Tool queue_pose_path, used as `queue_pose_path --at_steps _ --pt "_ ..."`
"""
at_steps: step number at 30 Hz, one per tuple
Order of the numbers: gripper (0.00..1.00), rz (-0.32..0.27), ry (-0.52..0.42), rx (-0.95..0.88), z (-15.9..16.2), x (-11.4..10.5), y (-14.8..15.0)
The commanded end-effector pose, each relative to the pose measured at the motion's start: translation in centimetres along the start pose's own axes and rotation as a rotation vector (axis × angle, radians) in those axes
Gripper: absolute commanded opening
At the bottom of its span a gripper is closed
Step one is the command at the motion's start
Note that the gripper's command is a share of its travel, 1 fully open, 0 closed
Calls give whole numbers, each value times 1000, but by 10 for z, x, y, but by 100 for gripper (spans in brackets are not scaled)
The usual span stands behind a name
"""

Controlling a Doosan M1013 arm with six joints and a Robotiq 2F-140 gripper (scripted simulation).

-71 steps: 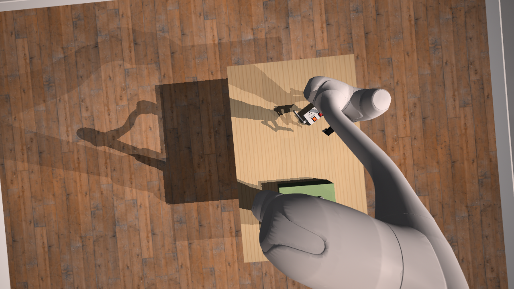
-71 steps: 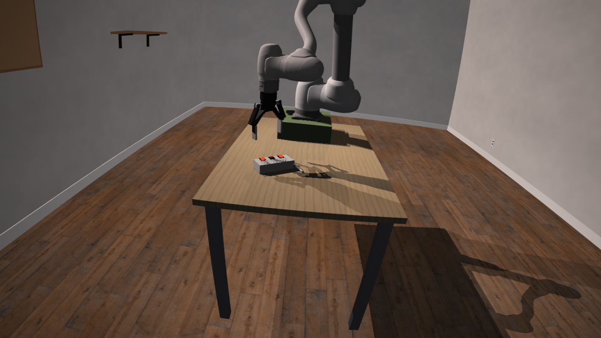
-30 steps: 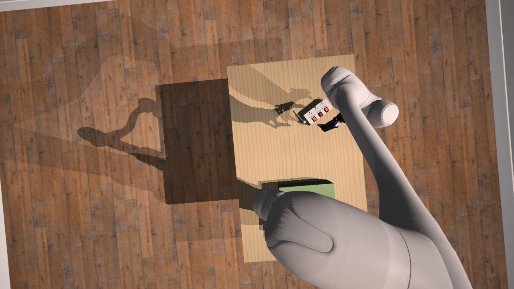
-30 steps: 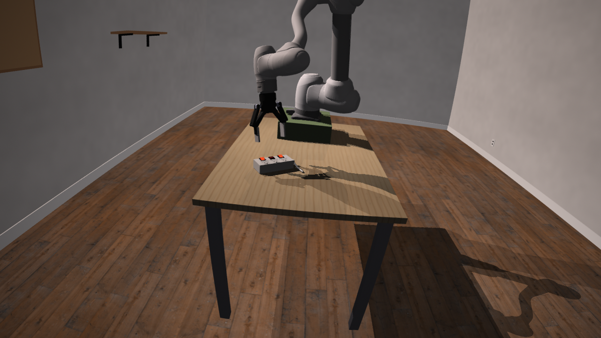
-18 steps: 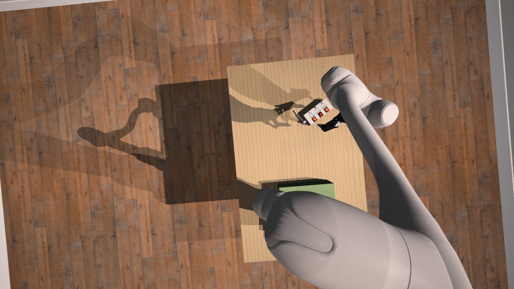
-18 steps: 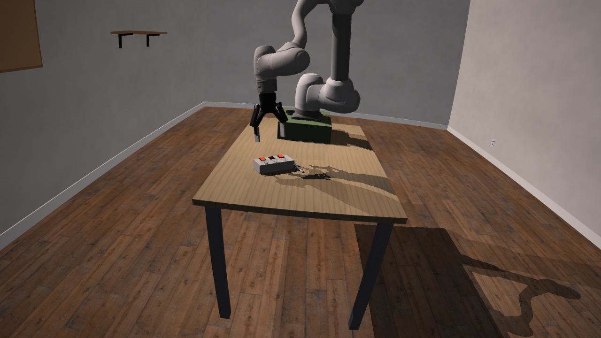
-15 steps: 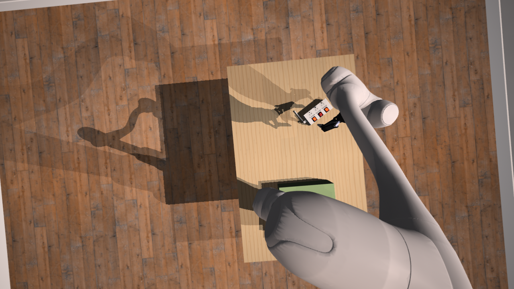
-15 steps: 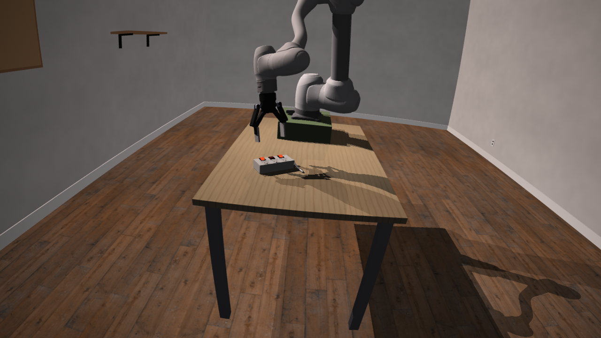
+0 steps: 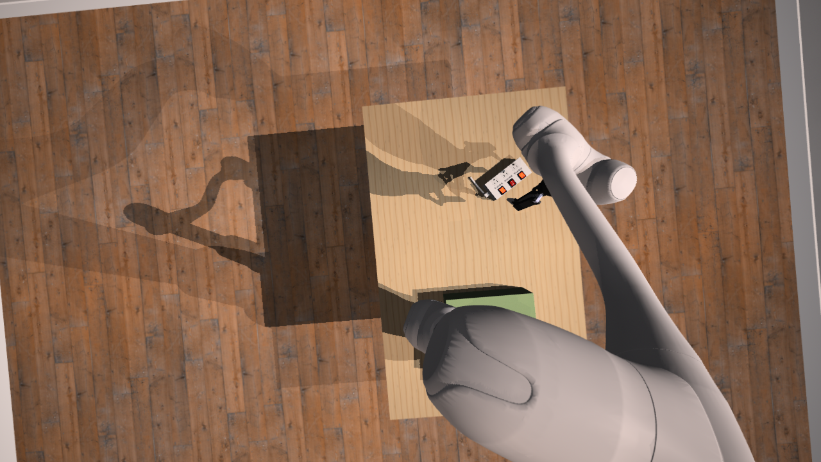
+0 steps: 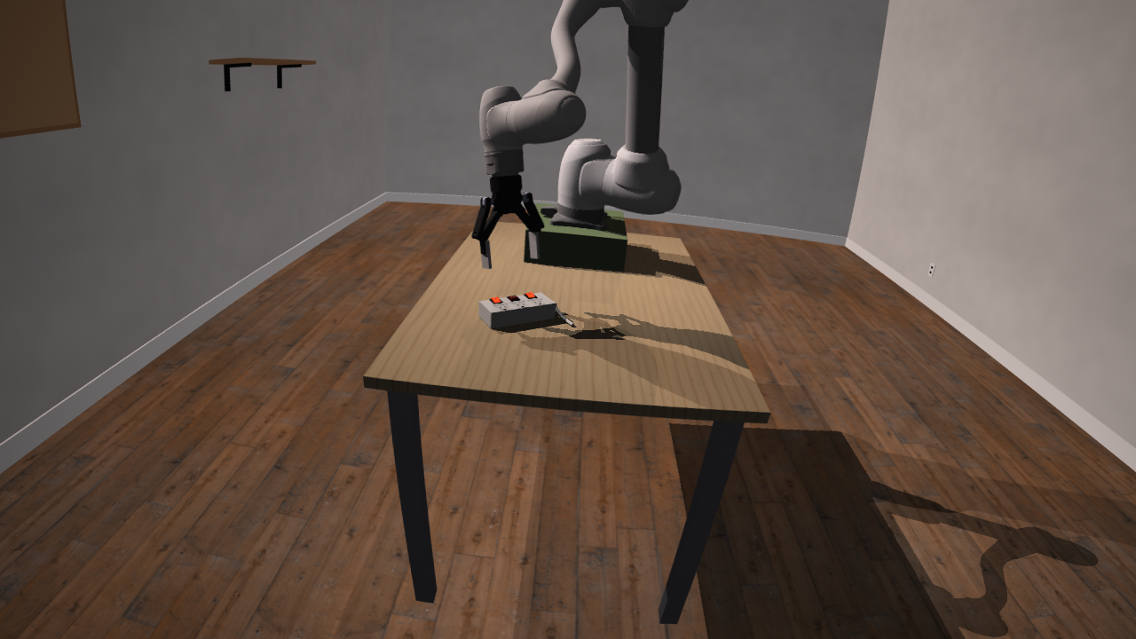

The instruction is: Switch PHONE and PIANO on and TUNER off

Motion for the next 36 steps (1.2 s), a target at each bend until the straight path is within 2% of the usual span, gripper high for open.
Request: queue_pose_path --at_steps 1,8,12,14,16,23,36 --pt "100 0 0 0 0 0 0" --pt "100 0 0 0 0 0 0" --pt "100 -9 -11 -60 -7 -2 2" --pt "100 -46 -62 -309 -38 -10 10" --pt "100 -58 -85 -393 -70 -22 20" --pt "100 -115 -176 -760 -94 -29 26" --pt "100 -115 -176 -760 -94 -29 26"
Point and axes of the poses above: the point where the finger pads meet when closed, its own x axis out along the fingers, its own y axis across the jaws, z = x × y, the point moved 7 cm from there along -x, back along the fingers, and after that the axes turned 10 degrees about -x, right-handed, at the moved point
